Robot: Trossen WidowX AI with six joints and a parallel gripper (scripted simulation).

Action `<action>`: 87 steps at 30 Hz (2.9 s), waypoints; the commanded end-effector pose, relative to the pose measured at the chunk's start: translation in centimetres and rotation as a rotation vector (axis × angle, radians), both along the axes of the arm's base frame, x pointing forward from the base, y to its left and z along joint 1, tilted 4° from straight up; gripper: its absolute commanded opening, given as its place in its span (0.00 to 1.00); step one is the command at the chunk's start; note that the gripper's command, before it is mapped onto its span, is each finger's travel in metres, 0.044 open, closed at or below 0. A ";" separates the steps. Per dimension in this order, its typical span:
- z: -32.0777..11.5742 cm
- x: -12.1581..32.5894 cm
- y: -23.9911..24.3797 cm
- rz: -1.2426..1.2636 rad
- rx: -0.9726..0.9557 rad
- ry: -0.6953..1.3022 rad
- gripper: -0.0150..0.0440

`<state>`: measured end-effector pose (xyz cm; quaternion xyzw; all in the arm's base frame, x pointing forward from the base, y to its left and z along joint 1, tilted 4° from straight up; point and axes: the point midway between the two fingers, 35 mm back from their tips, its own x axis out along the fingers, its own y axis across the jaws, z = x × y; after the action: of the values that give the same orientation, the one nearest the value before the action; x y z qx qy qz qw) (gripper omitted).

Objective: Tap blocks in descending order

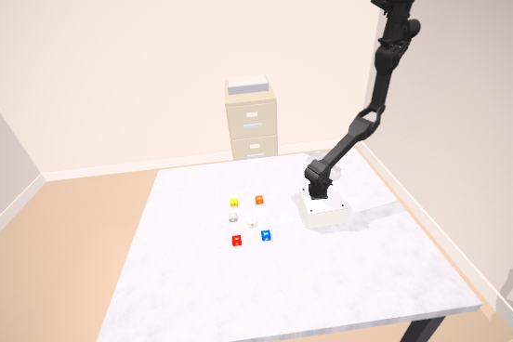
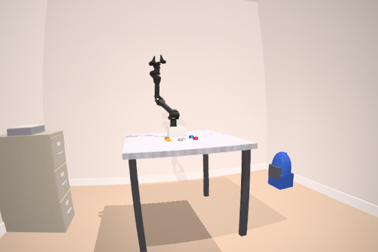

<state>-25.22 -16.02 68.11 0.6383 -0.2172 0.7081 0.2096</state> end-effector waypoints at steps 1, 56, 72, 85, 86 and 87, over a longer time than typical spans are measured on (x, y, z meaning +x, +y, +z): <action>0.2 0.5 0.5 -0.006 -0.011 0.010 0.93; -56.8 52.0 10.5 -0.483 -2.920 0.838 0.93; -59.8 49.0 10.0 -0.235 -2.989 0.736 0.93; -59.7 49.8 11.6 -0.235 -2.987 0.729 0.93; -59.7 50.3 12.7 -0.234 -2.985 0.724 0.93; -59.6 50.7 13.9 -0.233 -2.983 0.719 0.93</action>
<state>24.38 -4.64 8.32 -0.0304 0.6816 0.0603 0.7286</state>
